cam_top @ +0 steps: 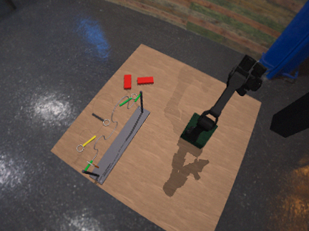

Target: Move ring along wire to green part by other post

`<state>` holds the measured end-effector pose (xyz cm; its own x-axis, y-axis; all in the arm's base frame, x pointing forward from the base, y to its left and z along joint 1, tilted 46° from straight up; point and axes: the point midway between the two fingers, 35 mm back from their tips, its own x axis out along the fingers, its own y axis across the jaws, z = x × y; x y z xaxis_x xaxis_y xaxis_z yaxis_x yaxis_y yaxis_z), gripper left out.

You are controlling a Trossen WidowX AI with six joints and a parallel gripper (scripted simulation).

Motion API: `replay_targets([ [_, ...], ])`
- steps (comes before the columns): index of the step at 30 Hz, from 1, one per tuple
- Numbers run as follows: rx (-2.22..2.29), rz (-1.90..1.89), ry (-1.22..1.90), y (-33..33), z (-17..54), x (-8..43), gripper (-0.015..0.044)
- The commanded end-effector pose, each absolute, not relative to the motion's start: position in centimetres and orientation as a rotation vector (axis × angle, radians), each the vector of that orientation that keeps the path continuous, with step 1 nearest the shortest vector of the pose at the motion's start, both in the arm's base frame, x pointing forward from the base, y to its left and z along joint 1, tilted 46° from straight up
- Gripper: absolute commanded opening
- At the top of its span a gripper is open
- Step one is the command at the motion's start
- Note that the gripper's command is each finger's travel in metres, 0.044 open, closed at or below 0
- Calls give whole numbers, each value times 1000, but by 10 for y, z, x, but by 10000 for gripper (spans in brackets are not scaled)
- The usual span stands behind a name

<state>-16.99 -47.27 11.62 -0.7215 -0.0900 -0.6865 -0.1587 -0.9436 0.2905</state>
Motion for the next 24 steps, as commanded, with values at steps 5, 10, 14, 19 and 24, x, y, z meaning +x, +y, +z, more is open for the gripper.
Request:
replay_targets([
  [5,-1322,3010,421,-493,136,-111,160],
  [10,-1412,3119,362,-501,150,-75,160],
  [14,-1481,3208,311,-506,161,-47,160],
  [19,-1563,3322,242,-509,176,-10,160],
  [24,-1639,3439,167,-508,191,26,160],
])
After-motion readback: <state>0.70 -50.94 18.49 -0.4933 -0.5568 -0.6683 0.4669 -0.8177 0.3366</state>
